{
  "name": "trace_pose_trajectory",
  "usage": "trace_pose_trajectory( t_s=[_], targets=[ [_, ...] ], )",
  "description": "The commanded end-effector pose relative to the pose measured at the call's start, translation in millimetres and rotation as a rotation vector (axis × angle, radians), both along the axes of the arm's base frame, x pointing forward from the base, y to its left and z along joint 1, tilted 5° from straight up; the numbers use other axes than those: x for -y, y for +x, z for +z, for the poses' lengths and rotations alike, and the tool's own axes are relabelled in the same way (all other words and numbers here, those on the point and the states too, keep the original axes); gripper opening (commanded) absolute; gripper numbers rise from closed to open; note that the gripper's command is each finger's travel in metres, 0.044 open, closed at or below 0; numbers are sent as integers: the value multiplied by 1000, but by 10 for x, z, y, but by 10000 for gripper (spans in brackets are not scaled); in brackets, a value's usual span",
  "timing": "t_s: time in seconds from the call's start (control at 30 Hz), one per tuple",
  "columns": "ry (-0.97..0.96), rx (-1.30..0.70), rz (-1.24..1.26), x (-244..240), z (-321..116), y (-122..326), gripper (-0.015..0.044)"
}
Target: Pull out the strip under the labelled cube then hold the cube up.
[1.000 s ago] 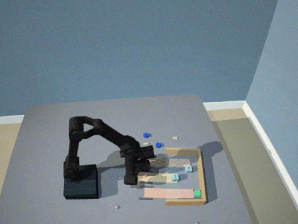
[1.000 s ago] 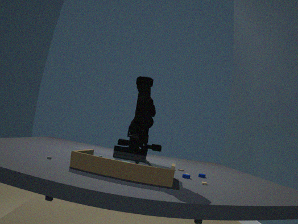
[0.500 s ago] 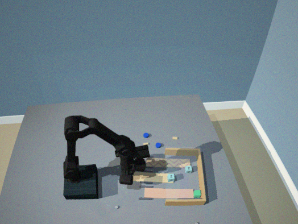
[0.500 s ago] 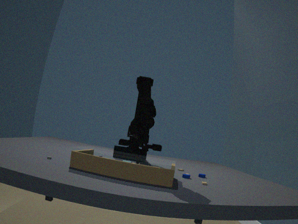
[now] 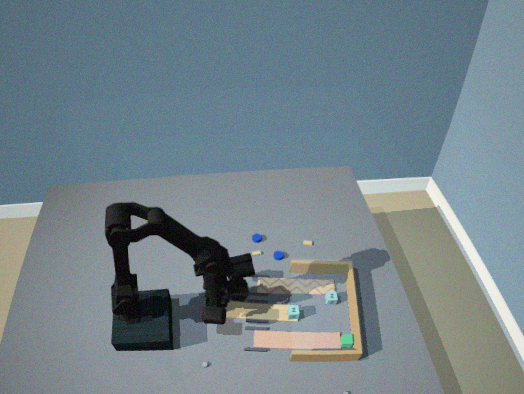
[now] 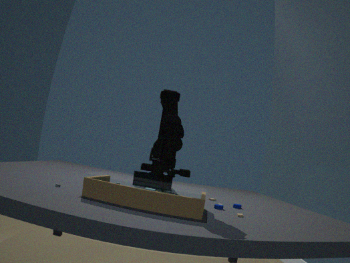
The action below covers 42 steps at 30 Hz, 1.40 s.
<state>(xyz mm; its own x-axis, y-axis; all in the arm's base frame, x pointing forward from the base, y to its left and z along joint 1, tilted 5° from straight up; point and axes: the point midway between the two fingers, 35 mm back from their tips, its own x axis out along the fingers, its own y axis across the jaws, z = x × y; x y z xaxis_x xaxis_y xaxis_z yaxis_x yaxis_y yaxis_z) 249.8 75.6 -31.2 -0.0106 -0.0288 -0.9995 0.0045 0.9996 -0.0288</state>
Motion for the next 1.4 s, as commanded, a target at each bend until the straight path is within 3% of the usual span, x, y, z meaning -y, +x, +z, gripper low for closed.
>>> trace_pose_trajectory(
  t_s=[0.0, 1.37],
  targets=[
    [-5, -34, -3, 17, -57, -160, 0],
    [-4, -38, -2, 20, -39, -634, 0]
  ],
)
